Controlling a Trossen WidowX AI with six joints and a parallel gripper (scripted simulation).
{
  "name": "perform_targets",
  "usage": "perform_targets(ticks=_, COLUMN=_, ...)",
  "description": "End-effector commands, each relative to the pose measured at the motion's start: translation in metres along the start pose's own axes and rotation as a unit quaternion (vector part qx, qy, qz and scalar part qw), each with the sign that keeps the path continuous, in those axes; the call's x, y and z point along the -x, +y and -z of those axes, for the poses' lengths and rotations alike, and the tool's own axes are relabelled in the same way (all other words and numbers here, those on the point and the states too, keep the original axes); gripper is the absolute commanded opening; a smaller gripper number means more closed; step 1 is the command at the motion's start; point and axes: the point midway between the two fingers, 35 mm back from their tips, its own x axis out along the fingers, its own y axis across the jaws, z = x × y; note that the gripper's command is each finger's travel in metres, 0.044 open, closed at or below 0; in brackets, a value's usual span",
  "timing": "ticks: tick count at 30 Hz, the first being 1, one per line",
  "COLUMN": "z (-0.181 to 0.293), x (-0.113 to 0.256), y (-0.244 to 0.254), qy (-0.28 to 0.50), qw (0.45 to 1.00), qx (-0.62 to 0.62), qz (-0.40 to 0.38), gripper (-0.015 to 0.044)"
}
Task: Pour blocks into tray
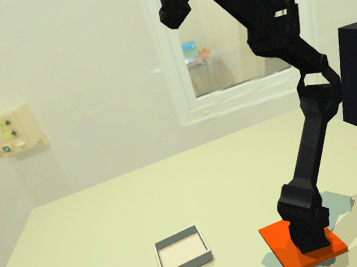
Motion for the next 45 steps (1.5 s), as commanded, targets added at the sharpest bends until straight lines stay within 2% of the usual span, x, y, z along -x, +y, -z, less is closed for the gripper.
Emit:
perform_targets(ticks=1, z=0.001, x=0.0, y=-0.001, qy=0.002, qw=1.0, qx=0.003, qz=0.001, gripper=0.0426)
perform_targets(ticks=2, z=0.006, x=0.001, y=-0.005, qy=0.009, qw=1.0, qx=0.014, qz=0.005, gripper=0.044)
perform_targets(ticks=9, z=0.06, x=0.019, y=-0.066, qy=0.104, qw=0.983, qx=0.144, qz=0.056, gripper=0.044)
perform_targets(ticks=18, z=0.118, x=0.065, y=-0.154, qy=0.239, qw=0.923, qx=0.281, qz=0.112, gripper=0.044)
perform_targets(ticks=26, z=0.156, x=0.126, y=-0.229, qy=0.359, qw=0.85, qx=0.357, qz=0.147, gripper=0.044)
perform_targets(ticks=34, z=0.181, x=0.202, y=-0.292, qy=0.473, qw=0.768, qx=0.396, qz=0.168, gripper=0.044)
perform_targets(ticks=42, z=0.198, x=0.286, y=-0.338, qy=0.576, qw=0.691, qx=0.4, qz=0.176, gripper=0.044)
perform_targets(ticks=45, z=0.199, x=0.293, y=-0.34, qy=0.584, qw=0.685, qx=0.399, qz=0.176, gripper=0.044)
